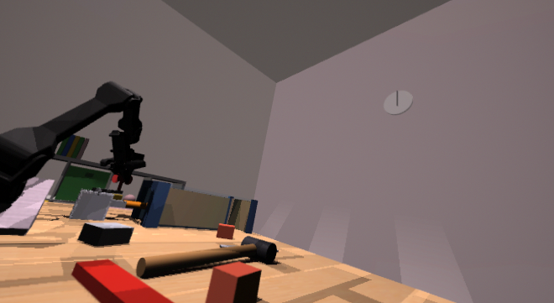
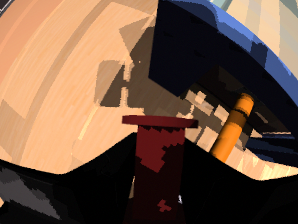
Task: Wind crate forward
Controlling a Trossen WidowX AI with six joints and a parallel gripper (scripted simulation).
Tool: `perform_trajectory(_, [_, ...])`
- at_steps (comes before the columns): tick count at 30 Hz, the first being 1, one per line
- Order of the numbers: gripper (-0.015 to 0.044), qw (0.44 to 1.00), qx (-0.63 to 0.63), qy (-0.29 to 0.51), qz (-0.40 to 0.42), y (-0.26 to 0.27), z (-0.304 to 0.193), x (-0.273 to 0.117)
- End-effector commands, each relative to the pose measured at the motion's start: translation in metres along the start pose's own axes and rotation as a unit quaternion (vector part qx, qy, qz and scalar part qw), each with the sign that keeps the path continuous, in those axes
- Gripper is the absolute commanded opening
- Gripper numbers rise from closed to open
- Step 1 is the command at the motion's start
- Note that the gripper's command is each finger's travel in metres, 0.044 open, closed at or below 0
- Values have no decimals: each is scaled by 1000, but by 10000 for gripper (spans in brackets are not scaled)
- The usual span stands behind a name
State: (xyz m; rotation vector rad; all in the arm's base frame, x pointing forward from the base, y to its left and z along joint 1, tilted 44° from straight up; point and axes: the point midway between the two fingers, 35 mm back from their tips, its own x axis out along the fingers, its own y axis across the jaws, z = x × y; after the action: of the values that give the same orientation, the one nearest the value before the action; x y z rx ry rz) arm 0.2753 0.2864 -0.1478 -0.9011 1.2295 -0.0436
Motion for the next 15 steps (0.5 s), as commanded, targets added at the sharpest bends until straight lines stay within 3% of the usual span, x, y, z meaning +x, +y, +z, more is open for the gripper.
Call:
perform_trajectory(1, [0,1000,-13,8,18,22,-12,-3])
perform_trajectory(15, [0,1000,-13,9,18,35,-21,-8])
